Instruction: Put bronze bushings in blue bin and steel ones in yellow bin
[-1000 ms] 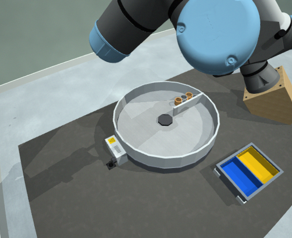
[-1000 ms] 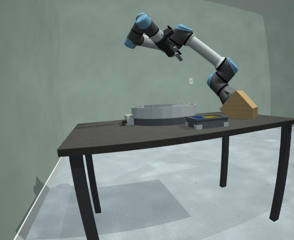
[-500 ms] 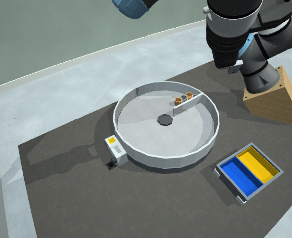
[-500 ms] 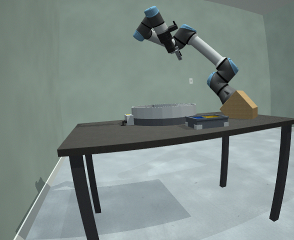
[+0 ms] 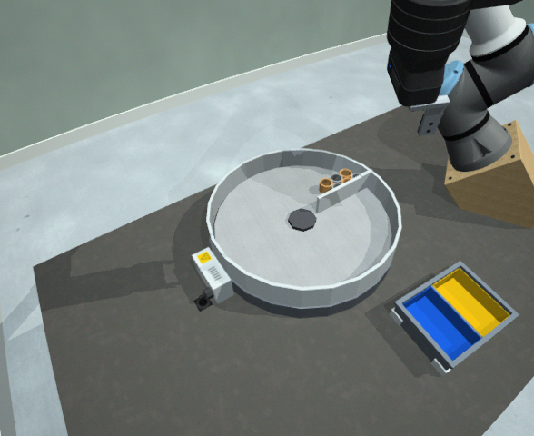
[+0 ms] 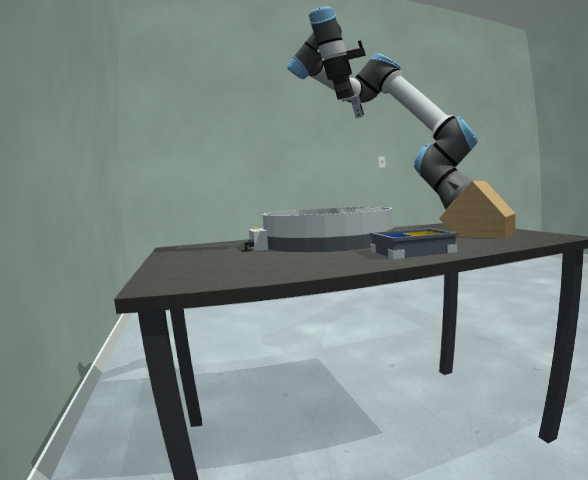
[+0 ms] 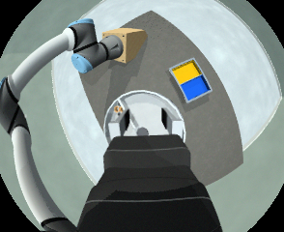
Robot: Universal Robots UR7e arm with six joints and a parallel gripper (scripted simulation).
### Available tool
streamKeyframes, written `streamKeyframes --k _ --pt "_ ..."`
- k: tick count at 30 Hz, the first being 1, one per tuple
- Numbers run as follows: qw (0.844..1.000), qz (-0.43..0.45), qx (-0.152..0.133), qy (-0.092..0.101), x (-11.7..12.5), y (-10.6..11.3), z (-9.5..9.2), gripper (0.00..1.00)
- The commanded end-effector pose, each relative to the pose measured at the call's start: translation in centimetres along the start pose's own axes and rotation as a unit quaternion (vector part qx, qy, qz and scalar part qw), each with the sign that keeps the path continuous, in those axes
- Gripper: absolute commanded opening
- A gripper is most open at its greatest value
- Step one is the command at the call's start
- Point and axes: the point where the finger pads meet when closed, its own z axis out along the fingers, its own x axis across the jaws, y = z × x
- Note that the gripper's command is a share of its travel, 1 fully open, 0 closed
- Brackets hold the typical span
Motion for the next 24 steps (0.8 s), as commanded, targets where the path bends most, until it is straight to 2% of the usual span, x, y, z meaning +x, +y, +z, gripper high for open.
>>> streamKeyframes --k 1,3,4,7,8,24 --pt "0.997 -0.002 -0.036 0.070 0.00 -0.01 -0.02 1.00" --pt "0.995 -0.003 -0.045 0.089 0.01 -0.01 -0.02 1.00" --pt "0.993 -0.003 -0.055 0.107 0.00 -0.01 -0.03 1.00" --pt "0.987 -0.004 -0.074 0.143 0.01 -0.01 -0.03 1.00" --pt "0.986 -0.005 -0.076 0.147 0.01 -0.01 -0.03 1.00" --pt "0.986 -0.004 -0.076 0.145 0.00 -0.01 -0.03 1.00"
